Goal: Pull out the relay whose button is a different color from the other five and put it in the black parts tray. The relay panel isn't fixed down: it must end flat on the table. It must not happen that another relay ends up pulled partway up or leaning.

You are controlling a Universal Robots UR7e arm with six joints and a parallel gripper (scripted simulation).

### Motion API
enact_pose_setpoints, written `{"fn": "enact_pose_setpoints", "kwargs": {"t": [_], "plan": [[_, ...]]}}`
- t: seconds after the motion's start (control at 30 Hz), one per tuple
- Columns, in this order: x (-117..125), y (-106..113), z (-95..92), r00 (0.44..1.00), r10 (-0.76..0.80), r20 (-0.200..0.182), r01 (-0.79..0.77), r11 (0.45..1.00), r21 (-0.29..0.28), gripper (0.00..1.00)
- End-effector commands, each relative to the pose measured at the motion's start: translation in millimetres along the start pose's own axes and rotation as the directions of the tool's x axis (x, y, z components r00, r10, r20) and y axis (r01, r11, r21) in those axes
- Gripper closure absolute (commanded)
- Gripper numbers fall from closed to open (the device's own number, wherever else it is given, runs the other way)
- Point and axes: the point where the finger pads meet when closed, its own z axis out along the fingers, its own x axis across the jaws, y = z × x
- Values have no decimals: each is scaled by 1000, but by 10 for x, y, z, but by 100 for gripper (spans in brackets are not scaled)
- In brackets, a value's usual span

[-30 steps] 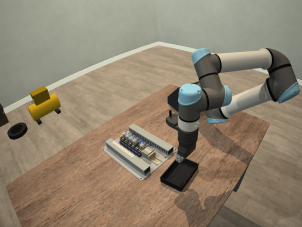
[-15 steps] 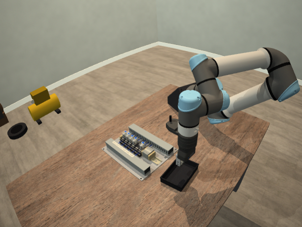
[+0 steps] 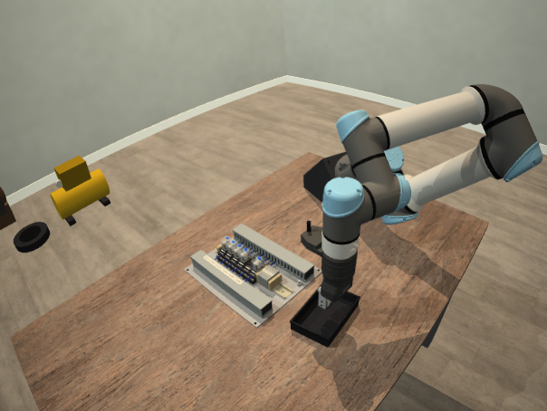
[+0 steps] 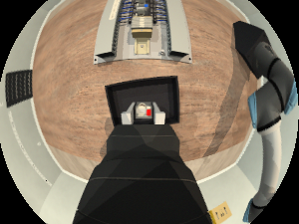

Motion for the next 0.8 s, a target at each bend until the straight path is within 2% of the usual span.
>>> {"fn": "enact_pose_setpoints", "kwargs": {"t": [0.0,0.47,0.77], "plan": [[-11,-1,127,1000,0,3,0,1000,2,100],[-12,-1,323,1000,0,3,0,1000,2,100],[-12,-1,377,1000,0,3,0,1000,2,100]]}}
